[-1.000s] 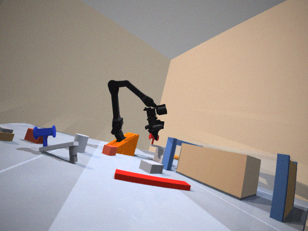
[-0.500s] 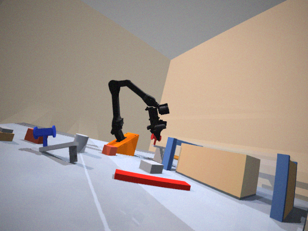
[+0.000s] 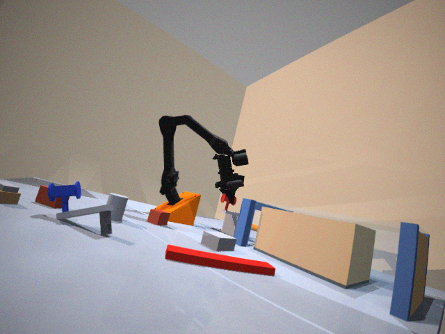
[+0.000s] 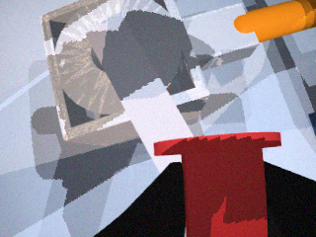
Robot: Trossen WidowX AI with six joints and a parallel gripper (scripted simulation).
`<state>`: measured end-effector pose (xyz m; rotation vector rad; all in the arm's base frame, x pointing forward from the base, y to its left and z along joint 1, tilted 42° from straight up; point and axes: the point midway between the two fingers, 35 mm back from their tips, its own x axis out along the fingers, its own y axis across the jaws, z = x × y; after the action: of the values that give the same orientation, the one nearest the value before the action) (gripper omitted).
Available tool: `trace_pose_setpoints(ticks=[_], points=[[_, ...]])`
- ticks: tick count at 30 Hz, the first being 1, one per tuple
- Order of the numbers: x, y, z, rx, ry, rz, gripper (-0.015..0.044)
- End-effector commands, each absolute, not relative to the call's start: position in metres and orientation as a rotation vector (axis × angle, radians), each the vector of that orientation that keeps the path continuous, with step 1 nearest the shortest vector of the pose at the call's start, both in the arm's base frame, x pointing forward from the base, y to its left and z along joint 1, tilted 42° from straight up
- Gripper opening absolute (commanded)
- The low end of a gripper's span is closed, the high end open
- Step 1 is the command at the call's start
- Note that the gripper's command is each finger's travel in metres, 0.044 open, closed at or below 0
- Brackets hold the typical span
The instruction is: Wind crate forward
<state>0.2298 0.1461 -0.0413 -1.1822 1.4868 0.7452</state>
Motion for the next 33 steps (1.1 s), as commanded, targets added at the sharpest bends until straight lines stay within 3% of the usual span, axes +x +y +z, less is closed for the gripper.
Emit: trace_pose_setpoints(ticks=[1,33], points=[[0.245,0.144,-0.046,-1.193,1.471,0.716,0.0],[0.286,0.161,-0.064,-1.192,1.467,0.715,0.0]])
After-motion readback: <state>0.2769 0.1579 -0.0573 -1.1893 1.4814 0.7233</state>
